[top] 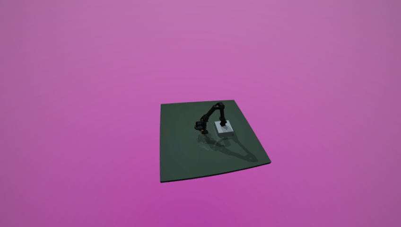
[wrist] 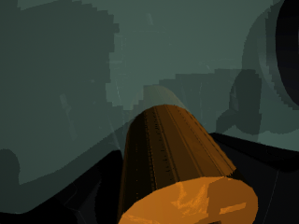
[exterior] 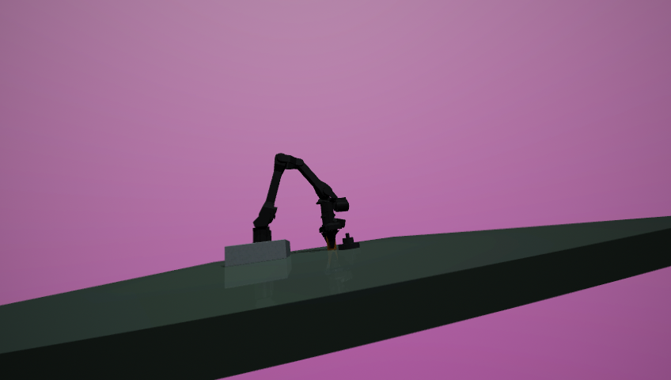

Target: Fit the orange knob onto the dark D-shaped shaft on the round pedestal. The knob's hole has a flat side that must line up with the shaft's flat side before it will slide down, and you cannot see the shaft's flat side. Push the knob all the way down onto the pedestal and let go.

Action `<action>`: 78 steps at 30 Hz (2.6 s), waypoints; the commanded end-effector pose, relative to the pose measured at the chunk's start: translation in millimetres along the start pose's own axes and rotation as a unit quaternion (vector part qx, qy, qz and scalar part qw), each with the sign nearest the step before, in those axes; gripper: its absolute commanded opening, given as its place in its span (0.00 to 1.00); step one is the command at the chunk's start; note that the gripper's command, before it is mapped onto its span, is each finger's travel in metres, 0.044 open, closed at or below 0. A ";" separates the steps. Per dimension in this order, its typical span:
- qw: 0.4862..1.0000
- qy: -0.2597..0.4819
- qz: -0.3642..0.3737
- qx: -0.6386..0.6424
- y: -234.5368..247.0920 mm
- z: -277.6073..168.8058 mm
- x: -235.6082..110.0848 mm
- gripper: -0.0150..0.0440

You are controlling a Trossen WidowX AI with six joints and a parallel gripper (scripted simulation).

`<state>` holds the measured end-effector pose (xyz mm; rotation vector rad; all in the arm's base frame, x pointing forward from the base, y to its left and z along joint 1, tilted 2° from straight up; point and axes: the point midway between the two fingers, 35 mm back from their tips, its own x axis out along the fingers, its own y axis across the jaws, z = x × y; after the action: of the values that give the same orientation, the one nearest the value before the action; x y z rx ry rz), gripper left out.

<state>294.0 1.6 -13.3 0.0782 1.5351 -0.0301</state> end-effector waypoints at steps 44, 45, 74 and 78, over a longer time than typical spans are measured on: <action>1.000 -0.002 -0.004 0.001 -26.5 19.1 -128.8 0.25; 1.000 -0.002 -0.004 0.001 -29.1 20.2 -127.6 0.25; 1.000 -0.002 -0.007 0.001 -111.0 40.3 -89.9 0.25; 1.000 -0.002 -0.007 0.001 -115.5 40.6 -87.3 0.25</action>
<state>320.4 -115.7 69.8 0.0798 1.5440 -0.0426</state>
